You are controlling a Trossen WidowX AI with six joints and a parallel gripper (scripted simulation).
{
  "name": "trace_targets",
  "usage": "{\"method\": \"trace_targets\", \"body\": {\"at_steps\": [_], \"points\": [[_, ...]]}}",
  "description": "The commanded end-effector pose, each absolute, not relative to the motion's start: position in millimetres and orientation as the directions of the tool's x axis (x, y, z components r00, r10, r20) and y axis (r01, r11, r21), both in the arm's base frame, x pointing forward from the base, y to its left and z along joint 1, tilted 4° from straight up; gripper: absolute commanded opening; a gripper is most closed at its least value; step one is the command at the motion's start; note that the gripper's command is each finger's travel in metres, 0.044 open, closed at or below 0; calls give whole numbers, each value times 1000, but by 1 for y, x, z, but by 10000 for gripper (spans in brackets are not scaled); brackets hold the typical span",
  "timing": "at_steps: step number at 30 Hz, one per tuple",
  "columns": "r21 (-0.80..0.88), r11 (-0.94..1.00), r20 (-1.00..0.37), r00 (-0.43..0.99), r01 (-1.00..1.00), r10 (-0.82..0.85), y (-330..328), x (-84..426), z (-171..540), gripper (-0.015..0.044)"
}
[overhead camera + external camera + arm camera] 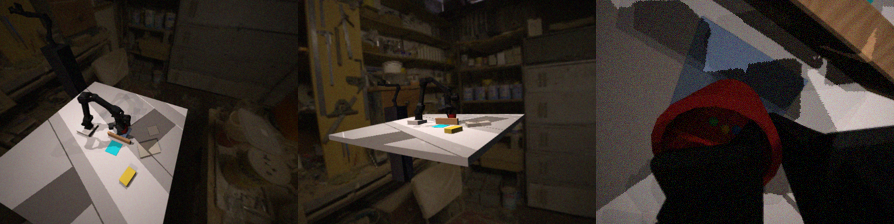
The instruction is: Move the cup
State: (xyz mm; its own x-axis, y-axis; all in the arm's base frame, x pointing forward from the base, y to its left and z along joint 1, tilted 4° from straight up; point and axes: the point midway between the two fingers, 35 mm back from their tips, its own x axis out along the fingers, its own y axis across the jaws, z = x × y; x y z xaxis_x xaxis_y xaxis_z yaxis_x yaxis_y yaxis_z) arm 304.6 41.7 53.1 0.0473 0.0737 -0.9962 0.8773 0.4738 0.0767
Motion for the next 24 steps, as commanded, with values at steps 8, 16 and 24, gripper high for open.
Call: {"method": "trace_targets", "body": {"at_steps": [8, 16, 24], "points": [[76, 473, -996, 46, 878, 74, 40, 306, 70, 0], [76, 472, -996, 46, 878, 75, 38, 306, 96, 0], [77, 471, -996, 46, 879, 75, 36, 305, 120, 0]]}}
